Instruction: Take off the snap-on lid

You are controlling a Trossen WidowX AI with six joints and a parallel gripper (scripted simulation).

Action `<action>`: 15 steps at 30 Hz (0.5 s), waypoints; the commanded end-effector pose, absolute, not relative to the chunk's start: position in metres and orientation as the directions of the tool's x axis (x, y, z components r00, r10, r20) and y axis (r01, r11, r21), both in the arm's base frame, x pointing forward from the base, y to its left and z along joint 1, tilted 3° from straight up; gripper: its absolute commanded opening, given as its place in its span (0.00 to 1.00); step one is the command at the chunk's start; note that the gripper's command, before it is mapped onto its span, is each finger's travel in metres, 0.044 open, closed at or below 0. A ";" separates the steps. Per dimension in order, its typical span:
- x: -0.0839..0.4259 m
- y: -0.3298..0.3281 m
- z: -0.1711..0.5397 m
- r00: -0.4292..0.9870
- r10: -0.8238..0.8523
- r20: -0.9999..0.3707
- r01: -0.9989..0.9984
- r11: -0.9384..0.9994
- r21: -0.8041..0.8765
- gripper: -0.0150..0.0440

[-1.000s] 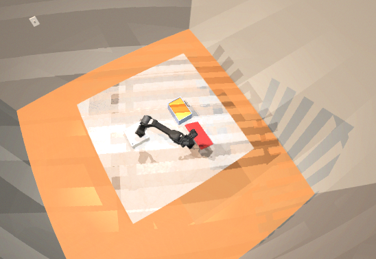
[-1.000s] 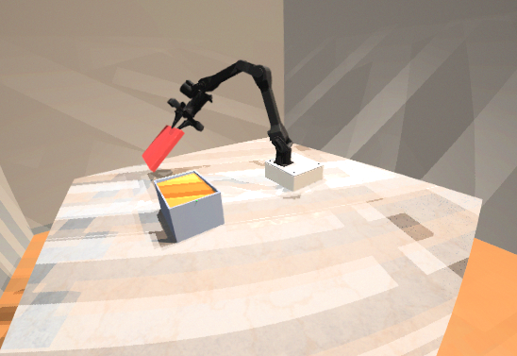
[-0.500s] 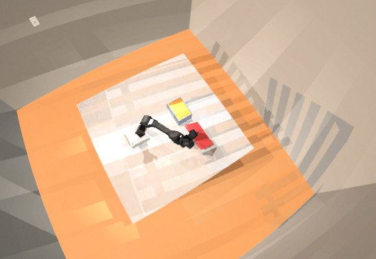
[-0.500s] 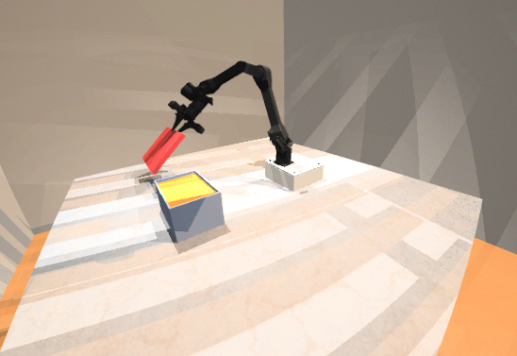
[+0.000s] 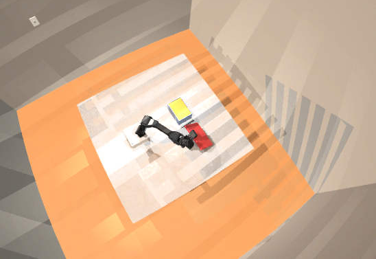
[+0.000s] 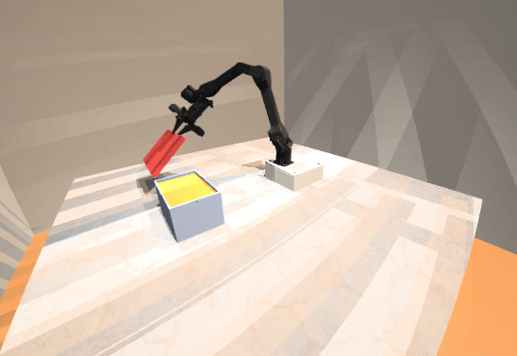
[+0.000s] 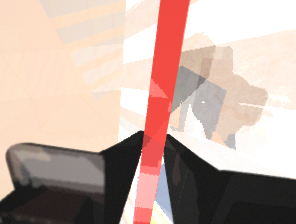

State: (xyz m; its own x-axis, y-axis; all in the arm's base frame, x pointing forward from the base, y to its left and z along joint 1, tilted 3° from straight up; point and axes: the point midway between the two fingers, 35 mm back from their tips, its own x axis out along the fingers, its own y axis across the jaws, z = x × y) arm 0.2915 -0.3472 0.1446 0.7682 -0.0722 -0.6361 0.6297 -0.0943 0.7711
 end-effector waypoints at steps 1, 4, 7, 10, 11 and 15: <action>0.293 -0.347 0.143 0.773 -0.069 -0.630 0.624 -0.091 0.776 0.25; 0.293 -0.347 0.140 0.773 -0.069 -0.630 0.624 -0.091 0.776 0.25; 0.293 -0.347 0.138 0.773 -0.069 -0.630 0.624 -0.091 0.776 0.25; 0.293 -0.347 0.135 0.773 -0.069 -0.630 0.624 -0.091 0.776 0.25; 0.293 -0.347 0.135 0.773 -0.069 -0.630 0.624 -0.091 0.776 0.25; 0.293 -0.347 0.131 0.773 -0.069 -0.630 0.624 -0.091 0.776 0.25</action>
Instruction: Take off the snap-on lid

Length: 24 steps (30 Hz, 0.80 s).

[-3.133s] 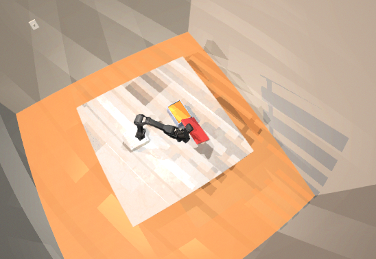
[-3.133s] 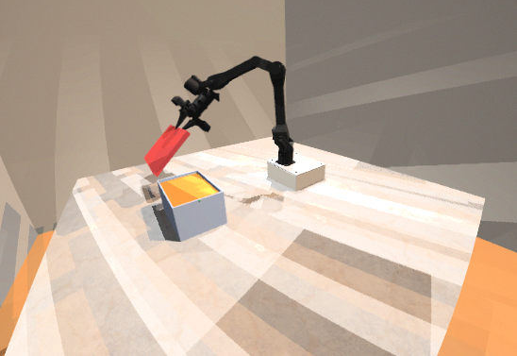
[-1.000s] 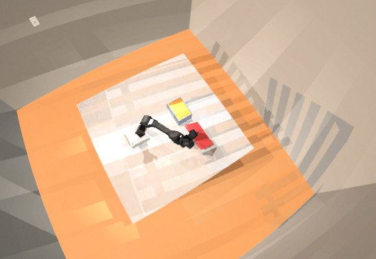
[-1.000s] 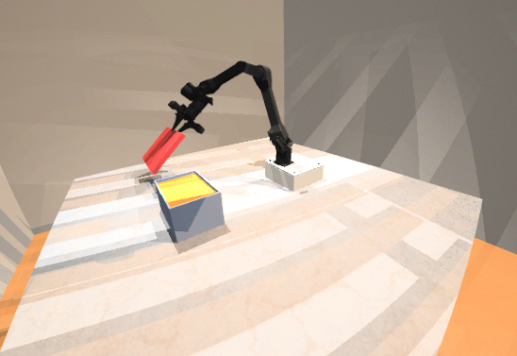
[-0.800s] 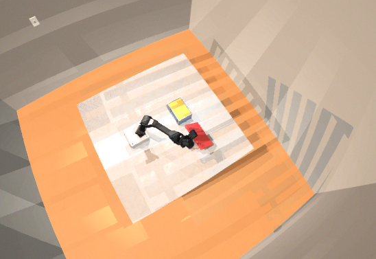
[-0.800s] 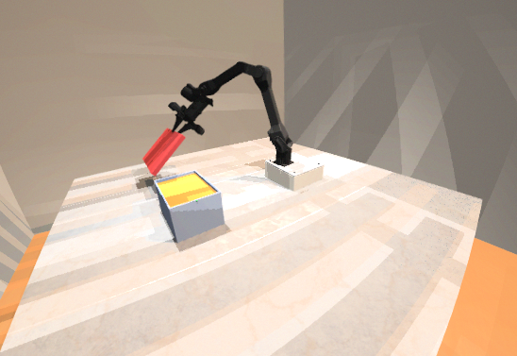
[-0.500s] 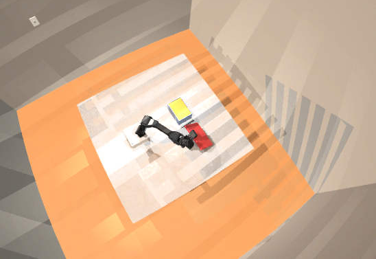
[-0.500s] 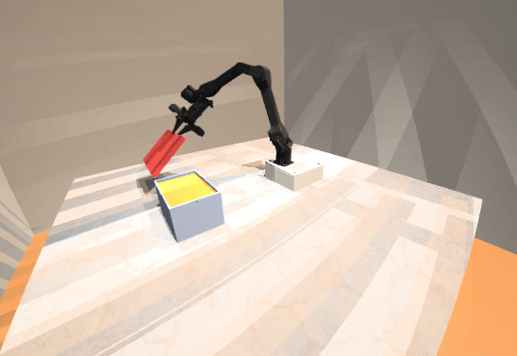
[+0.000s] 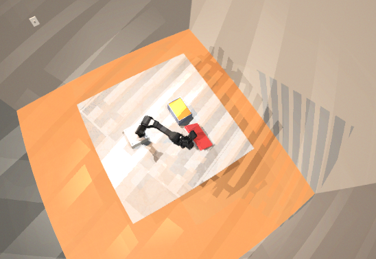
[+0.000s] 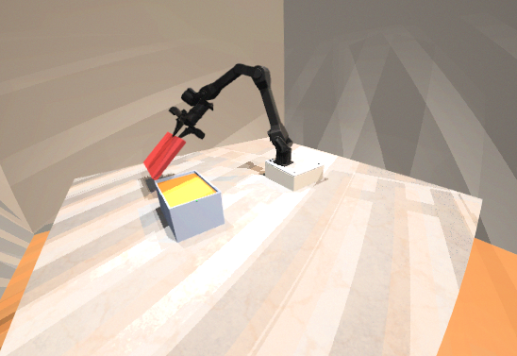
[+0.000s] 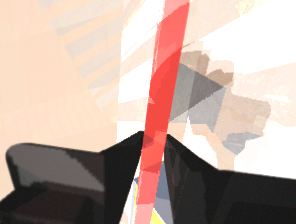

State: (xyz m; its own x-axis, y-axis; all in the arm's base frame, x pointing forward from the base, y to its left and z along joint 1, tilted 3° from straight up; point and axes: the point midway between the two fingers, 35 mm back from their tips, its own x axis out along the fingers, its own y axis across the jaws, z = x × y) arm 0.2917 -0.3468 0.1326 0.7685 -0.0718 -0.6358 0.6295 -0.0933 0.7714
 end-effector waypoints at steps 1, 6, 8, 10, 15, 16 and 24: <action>0.293 -0.347 0.131 0.773 -0.069 -0.630 0.624 -0.091 0.776 0.25; 0.293 -0.346 0.127 0.773 -0.069 -0.630 0.624 -0.091 0.776 0.25; 0.293 -0.346 0.125 0.773 -0.069 -0.630 0.624 -0.091 0.776 0.25; 0.293 -0.346 0.123 0.773 -0.069 -0.630 0.624 -0.091 0.776 0.25; 0.293 -0.346 0.119 0.773 -0.069 -0.630 0.624 -0.091 0.776 0.25; 0.293 -0.346 0.119 0.773 -0.069 -0.630 0.624 -0.091 0.776 0.25; 0.293 -0.346 0.112 0.773 -0.069 -0.630 0.624 -0.091 0.776 0.25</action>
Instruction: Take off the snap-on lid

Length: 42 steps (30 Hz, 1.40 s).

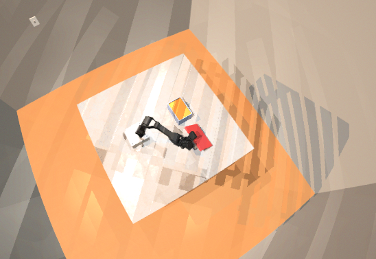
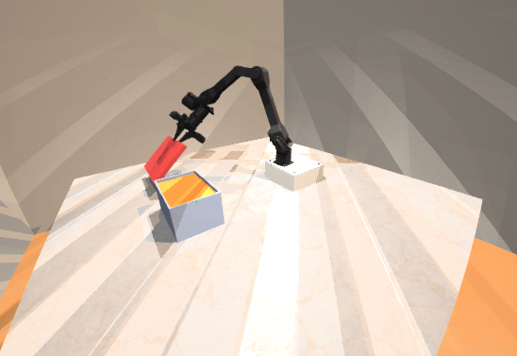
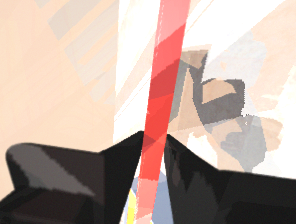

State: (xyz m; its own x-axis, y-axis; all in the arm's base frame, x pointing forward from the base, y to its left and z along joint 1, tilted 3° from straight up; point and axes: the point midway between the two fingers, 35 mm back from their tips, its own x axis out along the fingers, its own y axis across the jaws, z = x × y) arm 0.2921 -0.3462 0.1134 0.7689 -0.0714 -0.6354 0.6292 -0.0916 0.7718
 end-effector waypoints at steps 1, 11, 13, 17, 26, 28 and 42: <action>0.293 -0.346 0.111 0.773 -0.069 -0.630 0.624 -0.091 0.776 0.25; 0.293 -0.346 0.103 0.773 -0.069 -0.630 0.624 -0.091 0.776 0.25; 0.293 -0.346 0.102 0.773 -0.069 -0.630 0.624 -0.091 0.776 0.25; 0.293 -0.346 0.099 0.773 -0.069 -0.630 0.624 -0.091 0.776 0.25; 0.293 -0.345 0.091 0.773 -0.069 -0.630 0.624 -0.091 0.776 0.25; 0.293 -0.345 0.090 0.773 -0.069 -0.630 0.624 -0.091 0.776 0.25; 0.294 -0.345 0.078 0.773 -0.069 -0.630 0.624 -0.091 0.776 0.25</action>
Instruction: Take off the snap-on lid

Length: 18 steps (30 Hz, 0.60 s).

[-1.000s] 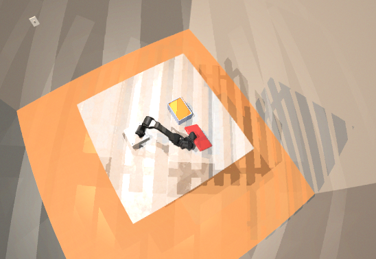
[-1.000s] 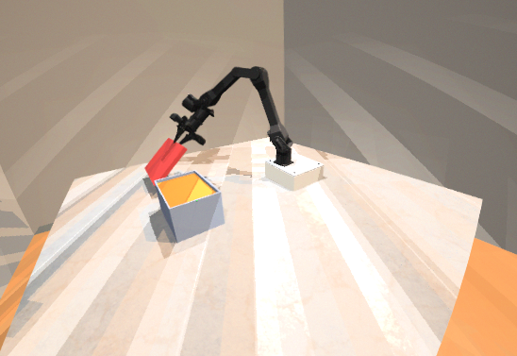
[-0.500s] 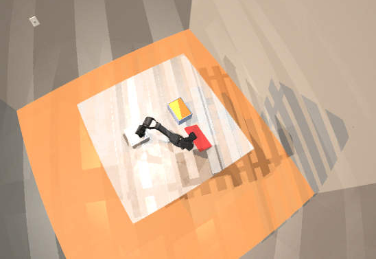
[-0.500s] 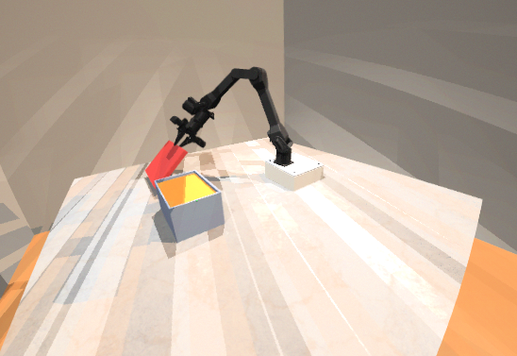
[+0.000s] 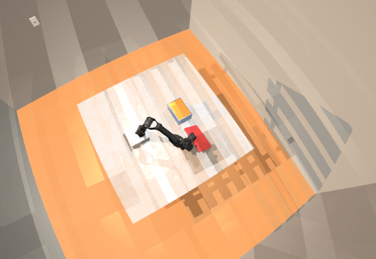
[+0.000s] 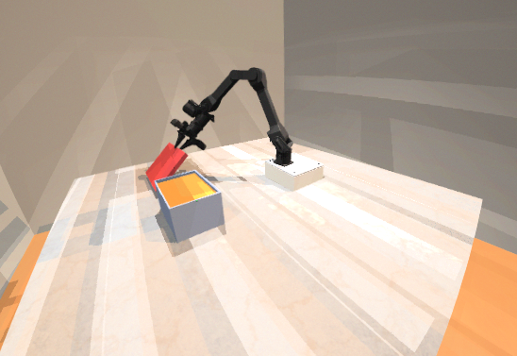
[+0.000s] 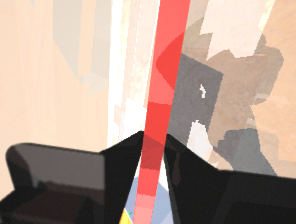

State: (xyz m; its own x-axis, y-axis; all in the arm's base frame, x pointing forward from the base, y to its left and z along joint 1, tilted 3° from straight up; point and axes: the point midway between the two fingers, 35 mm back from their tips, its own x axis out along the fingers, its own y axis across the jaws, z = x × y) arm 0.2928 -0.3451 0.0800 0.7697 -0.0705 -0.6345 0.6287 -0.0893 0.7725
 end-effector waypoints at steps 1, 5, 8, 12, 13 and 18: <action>0.294 -0.345 0.078 0.773 -0.069 -0.630 0.624 -0.091 0.776 0.25; 0.294 -0.345 0.074 0.773 -0.069 -0.630 0.624 -0.091 0.776 0.25; 0.294 -0.345 0.072 0.773 -0.069 -0.630 0.624 -0.091 0.776 0.25; 0.294 -0.345 0.069 0.773 -0.069 -0.630 0.624 -0.091 0.776 0.25; 0.294 -0.345 0.068 0.773 -0.069 -0.630 0.624 -0.091 0.776 0.25; 0.294 -0.345 0.064 0.773 -0.069 -0.630 0.624 -0.091 0.776 0.25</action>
